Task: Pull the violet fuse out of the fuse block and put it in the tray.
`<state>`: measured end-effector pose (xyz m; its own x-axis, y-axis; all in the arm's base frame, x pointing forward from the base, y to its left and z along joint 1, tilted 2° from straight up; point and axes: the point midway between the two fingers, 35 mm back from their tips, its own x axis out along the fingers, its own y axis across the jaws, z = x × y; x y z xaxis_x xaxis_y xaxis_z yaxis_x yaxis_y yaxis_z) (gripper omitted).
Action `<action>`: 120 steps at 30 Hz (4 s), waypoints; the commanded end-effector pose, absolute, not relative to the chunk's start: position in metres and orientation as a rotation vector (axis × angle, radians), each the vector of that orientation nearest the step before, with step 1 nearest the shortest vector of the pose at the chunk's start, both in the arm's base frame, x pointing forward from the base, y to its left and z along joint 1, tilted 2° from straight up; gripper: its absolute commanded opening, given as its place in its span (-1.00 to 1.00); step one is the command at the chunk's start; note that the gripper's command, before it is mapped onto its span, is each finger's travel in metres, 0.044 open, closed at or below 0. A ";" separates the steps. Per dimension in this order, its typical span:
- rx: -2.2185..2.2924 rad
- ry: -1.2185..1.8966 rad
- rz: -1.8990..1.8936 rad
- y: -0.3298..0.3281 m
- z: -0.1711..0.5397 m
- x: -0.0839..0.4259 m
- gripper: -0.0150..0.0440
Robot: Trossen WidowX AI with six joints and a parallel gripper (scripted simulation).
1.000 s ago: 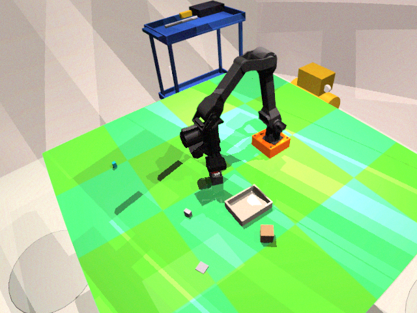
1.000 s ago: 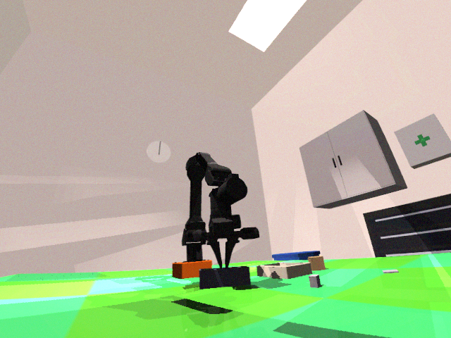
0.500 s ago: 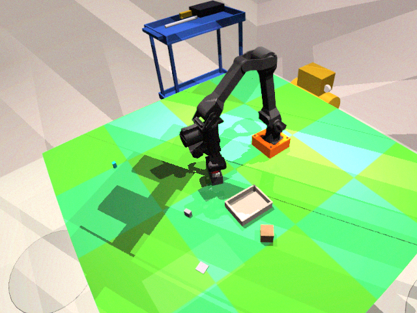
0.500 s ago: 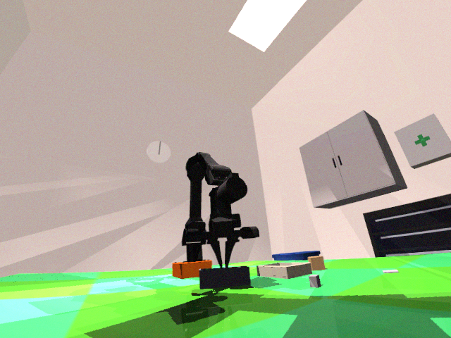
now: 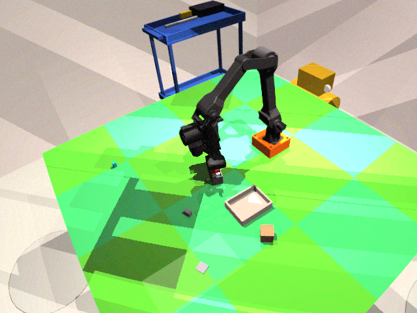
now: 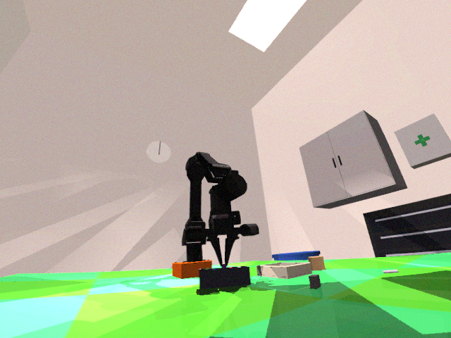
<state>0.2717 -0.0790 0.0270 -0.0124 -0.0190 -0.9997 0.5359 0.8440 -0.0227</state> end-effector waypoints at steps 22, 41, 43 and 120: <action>0.424 1.531 -0.460 -0.079 0.040 0.272 -0.49; 0.422 1.532 -0.460 -0.079 0.049 0.272 -0.49; 0.422 1.532 -0.460 -0.079 0.050 0.272 -0.49; 0.434 1.534 -0.447 0.127 0.065 0.307 -0.49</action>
